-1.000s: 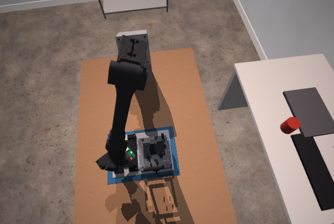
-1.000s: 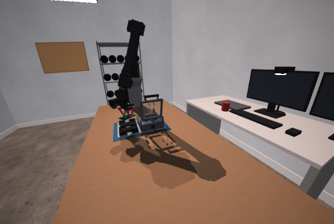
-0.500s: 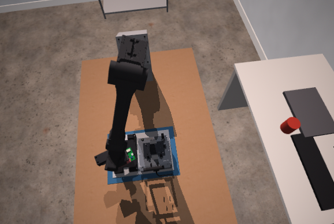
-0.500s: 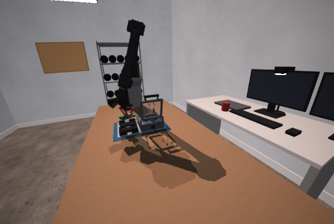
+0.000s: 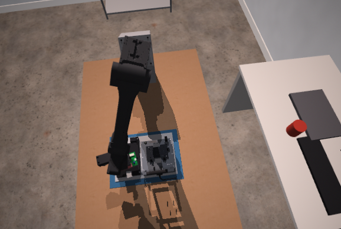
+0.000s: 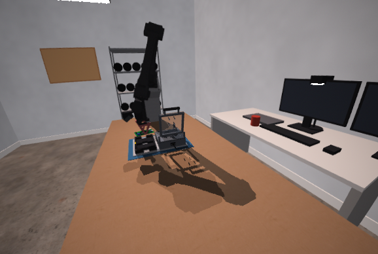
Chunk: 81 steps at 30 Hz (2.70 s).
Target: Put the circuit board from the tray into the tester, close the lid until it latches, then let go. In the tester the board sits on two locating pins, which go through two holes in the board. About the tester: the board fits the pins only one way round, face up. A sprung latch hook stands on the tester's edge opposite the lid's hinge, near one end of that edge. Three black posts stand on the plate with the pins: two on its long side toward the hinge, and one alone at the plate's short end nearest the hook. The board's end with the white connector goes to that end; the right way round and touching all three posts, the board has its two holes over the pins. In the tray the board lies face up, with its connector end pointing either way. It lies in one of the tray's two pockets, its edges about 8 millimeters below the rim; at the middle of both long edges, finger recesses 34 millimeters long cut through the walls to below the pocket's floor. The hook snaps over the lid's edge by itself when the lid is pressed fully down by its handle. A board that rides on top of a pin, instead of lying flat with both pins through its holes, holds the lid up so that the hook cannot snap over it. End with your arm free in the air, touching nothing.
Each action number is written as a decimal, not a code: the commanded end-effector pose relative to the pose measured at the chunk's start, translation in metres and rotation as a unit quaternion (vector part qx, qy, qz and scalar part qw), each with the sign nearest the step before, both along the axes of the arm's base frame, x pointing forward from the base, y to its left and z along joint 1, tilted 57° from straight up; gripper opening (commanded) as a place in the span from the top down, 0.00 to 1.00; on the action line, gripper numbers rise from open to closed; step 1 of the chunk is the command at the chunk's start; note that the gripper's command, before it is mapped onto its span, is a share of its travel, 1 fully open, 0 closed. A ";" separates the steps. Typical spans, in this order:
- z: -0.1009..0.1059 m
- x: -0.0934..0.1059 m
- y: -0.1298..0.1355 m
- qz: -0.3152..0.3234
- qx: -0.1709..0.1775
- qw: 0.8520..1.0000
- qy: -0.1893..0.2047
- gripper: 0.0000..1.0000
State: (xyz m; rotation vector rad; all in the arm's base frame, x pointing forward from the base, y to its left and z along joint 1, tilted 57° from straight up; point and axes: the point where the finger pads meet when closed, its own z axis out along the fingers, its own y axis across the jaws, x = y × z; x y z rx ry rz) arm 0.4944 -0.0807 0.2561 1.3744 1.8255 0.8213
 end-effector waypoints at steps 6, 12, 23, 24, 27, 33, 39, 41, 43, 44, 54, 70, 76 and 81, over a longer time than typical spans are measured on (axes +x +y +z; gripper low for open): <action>0.014 -0.010 -0.010 -0.042 0.041 0.998 -0.008 0.28; 0.014 -0.010 -0.010 -0.048 0.052 0.997 -0.007 0.28; 0.014 -0.010 -0.010 -0.060 0.070 0.996 -0.006 0.28; 0.014 -0.010 -0.010 -0.061 0.071 0.996 -0.006 0.28; 0.014 -0.010 -0.010 -0.061 0.071 0.996 -0.006 0.28; 0.014 -0.010 -0.010 -0.063 0.075 0.995 -0.006 0.28; 0.014 -0.010 -0.010 -0.064 0.076 0.995 -0.005 0.28; 0.014 -0.010 -0.010 -0.064 0.076 0.995 -0.005 0.28; 0.014 -0.010 -0.010 -0.064 0.076 0.995 -0.005 0.28; 0.014 -0.010 -0.010 -0.064 0.076 0.995 -0.005 0.28; 0.014 -0.010 -0.010 -0.064 0.076 0.995 -0.005 0.28; 0.014 -0.010 -0.010 -0.064 0.076 0.995 -0.005 0.28; 0.014 -0.010 -0.010 -0.064 0.076 0.995 -0.005 0.28; 0.014 -0.010 -0.010 -0.064 0.076 0.995 -0.005 0.28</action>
